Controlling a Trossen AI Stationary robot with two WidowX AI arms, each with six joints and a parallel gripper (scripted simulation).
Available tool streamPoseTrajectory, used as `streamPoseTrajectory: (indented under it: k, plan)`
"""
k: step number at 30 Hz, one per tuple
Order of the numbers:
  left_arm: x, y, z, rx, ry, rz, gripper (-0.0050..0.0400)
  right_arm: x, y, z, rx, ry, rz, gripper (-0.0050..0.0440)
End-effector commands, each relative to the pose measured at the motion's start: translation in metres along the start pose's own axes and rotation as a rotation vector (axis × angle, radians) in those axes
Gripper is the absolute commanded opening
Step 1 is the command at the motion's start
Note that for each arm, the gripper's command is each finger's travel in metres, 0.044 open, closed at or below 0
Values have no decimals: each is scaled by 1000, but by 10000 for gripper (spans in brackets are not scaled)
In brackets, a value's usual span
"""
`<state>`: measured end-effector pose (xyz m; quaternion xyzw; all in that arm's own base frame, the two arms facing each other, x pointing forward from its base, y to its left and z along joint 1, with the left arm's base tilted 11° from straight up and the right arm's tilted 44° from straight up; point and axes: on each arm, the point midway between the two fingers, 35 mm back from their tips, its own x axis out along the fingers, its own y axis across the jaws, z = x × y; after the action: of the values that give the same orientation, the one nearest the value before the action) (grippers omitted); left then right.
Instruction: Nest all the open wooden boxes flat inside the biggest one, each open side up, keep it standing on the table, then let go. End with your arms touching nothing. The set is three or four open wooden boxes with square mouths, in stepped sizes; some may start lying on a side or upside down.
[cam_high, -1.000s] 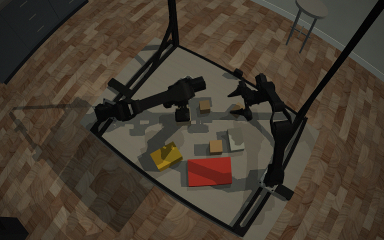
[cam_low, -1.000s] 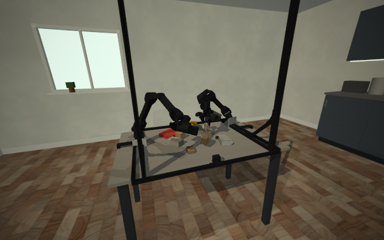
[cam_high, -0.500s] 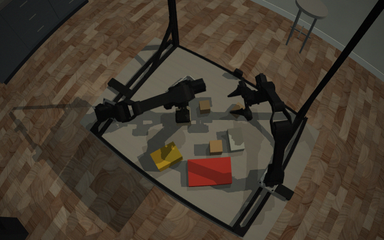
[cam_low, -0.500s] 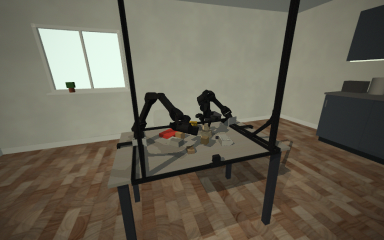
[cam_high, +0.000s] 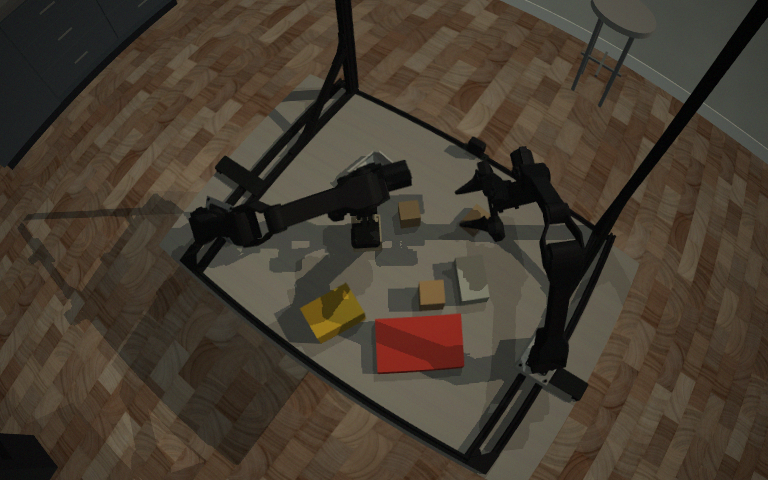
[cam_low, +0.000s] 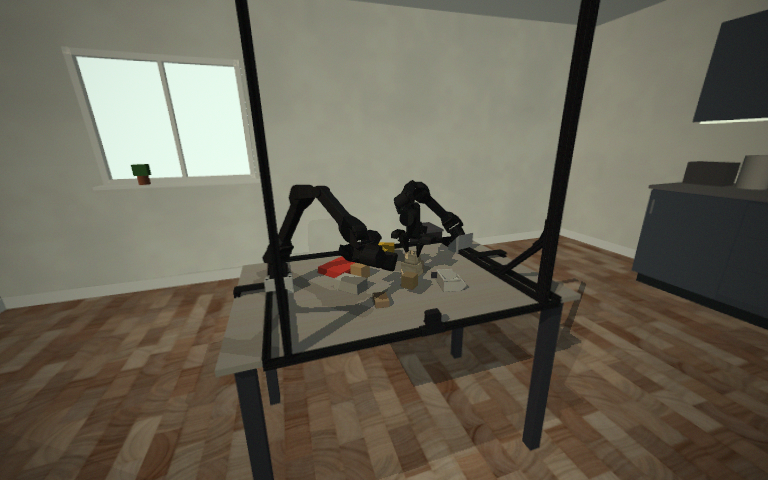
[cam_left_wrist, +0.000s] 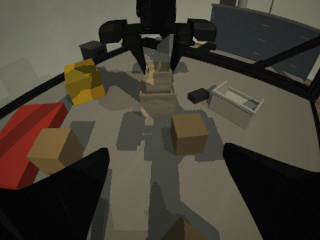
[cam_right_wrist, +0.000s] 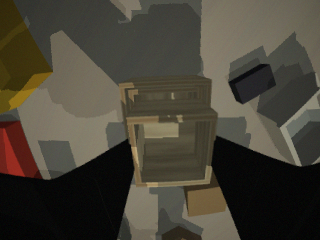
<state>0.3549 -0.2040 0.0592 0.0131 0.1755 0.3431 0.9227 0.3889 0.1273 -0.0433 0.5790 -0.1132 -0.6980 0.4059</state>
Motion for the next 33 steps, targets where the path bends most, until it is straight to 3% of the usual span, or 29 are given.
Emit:
streamPoseTrajectory:
  k: [1,33]
  plan:
    - [0,0,0,-3,-4,0,400,2,2,1,-2,-1,3,0]
    - [0,0,0,-3,-4,0,400,14,2,2,-2,-1,3,0]
